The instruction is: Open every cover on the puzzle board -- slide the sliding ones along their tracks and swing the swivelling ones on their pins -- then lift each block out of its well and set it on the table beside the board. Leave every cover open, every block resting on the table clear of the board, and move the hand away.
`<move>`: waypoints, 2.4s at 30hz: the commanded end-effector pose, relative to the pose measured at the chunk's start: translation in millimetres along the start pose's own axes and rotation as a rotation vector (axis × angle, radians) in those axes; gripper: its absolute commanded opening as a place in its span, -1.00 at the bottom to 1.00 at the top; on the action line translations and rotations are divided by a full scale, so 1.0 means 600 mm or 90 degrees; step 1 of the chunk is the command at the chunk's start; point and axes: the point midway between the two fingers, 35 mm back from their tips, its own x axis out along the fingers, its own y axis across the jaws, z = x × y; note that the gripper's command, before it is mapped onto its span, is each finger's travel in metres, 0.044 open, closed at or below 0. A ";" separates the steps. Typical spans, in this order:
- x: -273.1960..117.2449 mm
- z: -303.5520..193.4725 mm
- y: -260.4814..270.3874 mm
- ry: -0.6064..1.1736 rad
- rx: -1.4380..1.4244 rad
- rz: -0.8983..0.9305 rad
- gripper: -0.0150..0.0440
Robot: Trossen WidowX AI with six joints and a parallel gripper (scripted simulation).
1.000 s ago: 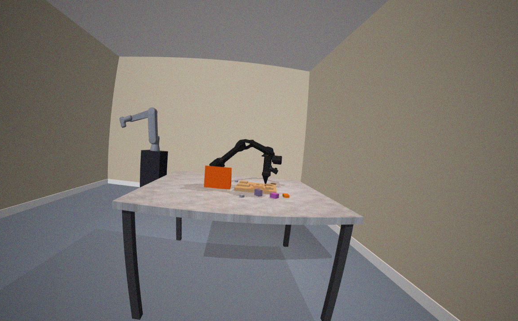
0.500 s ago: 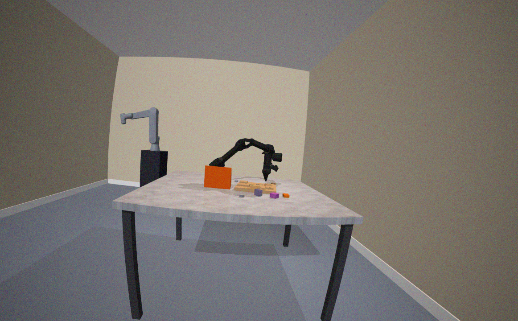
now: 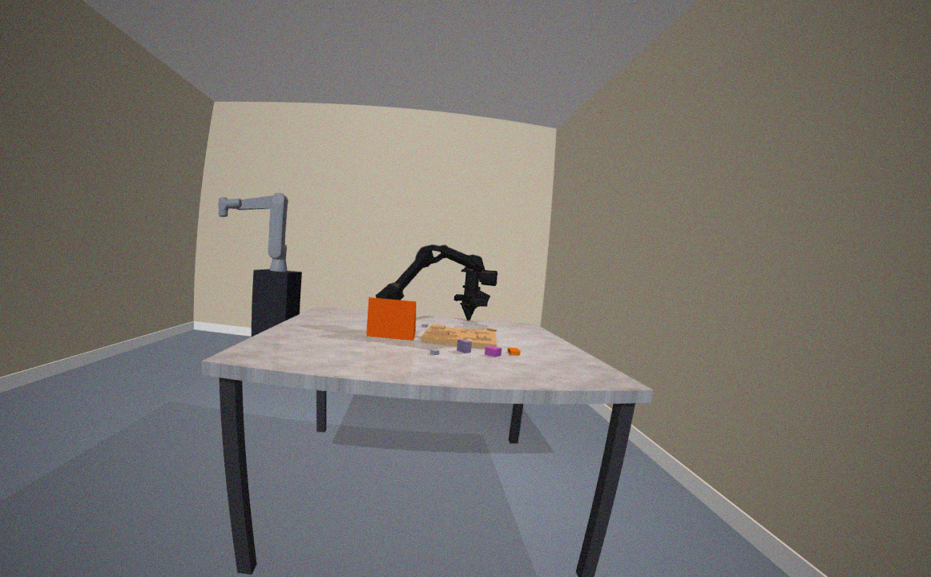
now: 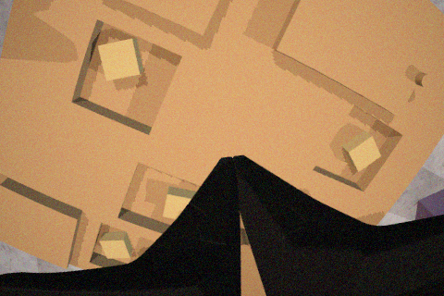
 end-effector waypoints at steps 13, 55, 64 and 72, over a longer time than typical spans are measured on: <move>-0.007 -0.108 0.116 0.004 -0.656 0.002 -0.49; 0.088 -0.167 0.158 0.002 -0.984 0.004 -0.49; 0.102 -0.169 0.158 0.002 -0.985 0.004 -0.49; 0.104 -0.170 0.157 0.002 -0.985 0.004 -0.49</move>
